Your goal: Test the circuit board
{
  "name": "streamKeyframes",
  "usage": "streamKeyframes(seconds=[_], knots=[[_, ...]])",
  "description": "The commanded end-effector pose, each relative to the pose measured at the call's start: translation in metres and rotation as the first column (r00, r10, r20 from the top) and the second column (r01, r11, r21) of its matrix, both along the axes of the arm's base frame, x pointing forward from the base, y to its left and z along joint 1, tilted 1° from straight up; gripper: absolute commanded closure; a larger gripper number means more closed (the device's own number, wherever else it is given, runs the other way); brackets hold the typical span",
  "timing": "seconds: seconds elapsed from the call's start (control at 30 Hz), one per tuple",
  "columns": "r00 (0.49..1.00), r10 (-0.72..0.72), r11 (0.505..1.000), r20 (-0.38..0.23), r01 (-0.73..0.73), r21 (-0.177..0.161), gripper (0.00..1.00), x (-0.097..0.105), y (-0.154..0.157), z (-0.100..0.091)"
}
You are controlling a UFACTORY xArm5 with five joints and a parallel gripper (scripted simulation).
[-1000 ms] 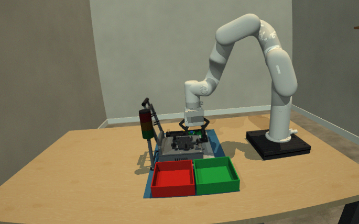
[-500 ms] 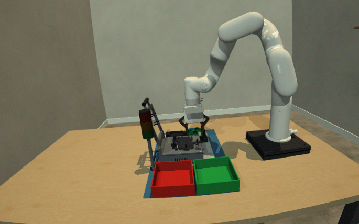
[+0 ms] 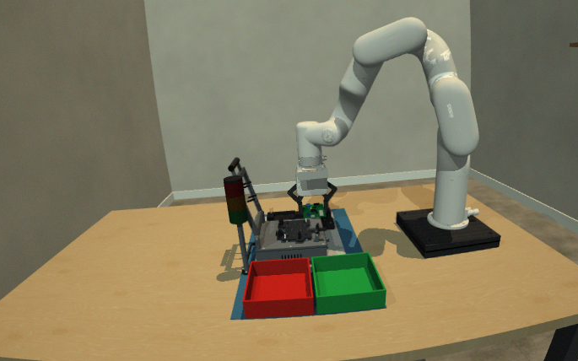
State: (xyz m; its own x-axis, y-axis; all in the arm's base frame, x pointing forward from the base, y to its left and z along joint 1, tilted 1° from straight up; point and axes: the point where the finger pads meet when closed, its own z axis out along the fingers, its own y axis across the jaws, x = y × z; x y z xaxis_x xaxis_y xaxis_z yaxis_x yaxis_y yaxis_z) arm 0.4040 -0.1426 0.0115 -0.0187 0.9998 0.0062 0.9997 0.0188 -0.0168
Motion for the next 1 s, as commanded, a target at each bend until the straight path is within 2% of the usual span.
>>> streamKeyframes(seconds=[0.0, 0.17, 0.43, 0.5, 0.7, 0.97], knots=[[1.0, 0.0, 1.0, 0.004, 0.0, -0.001, 0.21, 0.001, 0.0, 0.003], [1.0, 0.0, 1.0, 0.004, 0.0, -0.001, 0.21, 0.002, 0.0, 0.016], [1.0, 0.0, 1.0, 0.004, 0.0, -0.001, 0.21, 0.002, 0.0, 0.053], [1.0, 0.0, 1.0, 0.004, 0.0, -0.001, 0.21, 0.002, 0.0, 0.053], [1.0, 0.0, 1.0, 0.004, 0.0, -0.001, 0.21, 0.002, 0.0, 0.069], [1.0, 0.0, 1.0, 0.004, 0.0, -0.001, 0.21, 0.002, 0.0, 0.071]])
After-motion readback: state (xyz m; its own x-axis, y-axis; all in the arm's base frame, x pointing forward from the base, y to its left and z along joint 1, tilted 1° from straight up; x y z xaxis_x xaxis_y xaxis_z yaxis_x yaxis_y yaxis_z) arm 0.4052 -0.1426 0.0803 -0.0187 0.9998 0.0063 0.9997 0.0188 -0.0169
